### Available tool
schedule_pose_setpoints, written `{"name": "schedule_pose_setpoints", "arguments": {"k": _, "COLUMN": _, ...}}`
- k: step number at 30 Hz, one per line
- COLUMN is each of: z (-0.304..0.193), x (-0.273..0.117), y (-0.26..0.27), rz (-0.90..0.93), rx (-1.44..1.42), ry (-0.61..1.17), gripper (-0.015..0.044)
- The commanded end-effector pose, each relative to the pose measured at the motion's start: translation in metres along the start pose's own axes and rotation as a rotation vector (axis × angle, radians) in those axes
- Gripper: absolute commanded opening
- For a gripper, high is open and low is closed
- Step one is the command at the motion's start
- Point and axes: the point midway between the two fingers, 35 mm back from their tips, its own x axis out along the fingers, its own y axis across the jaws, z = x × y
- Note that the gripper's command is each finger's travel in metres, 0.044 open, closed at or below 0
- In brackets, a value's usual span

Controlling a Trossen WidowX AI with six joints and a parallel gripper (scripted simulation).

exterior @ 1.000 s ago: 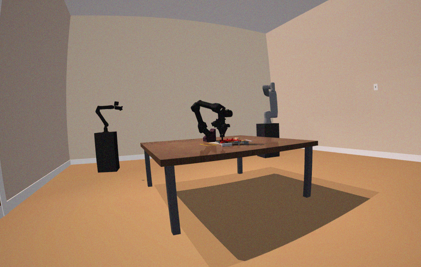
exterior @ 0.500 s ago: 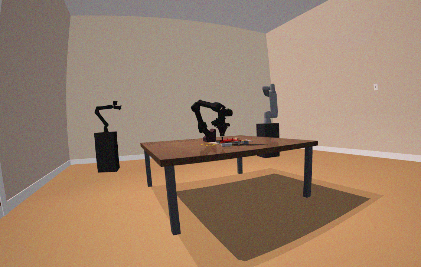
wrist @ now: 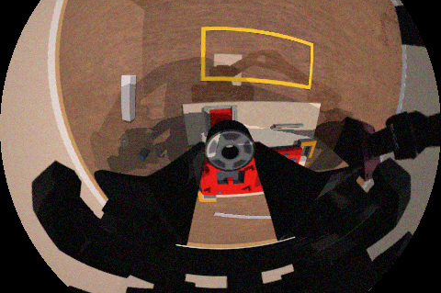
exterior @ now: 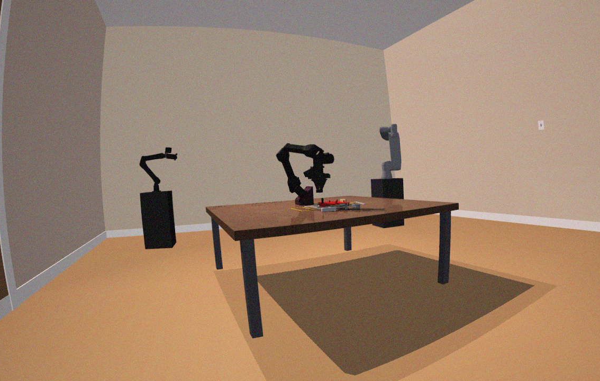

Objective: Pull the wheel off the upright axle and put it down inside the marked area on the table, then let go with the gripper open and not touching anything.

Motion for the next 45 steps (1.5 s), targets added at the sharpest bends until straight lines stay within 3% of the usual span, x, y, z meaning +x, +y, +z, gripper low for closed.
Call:
{"name": "schedule_pose_setpoints", "arguments": {"k": 1, "z": 0.015, "x": 0.001, "y": -0.007, "rz": -0.006, "rx": -0.004, "ry": -0.006, "gripper": 0.0000}}
{"name": "schedule_pose_setpoints", "arguments": {"k": 27, "z": 0.091, "x": -0.003, "y": -0.058, "rz": -0.008, "rx": 0.001, "ry": -0.007, "gripper": 0.0000}}
{"name": "schedule_pose_setpoints", "arguments": {"k": 37, "z": 0.091, "x": 0.020, "y": -0.057, "rz": -0.007, "rx": 0.001, "ry": -0.006, "gripper": 0.0000}}
{"name": "schedule_pose_setpoints", "arguments": {"k": 45, "z": 0.090, "x": 0.060, "y": -0.055, "rz": -0.006, "rx": 0.001, "ry": -0.005, "gripper": 0.0000}}
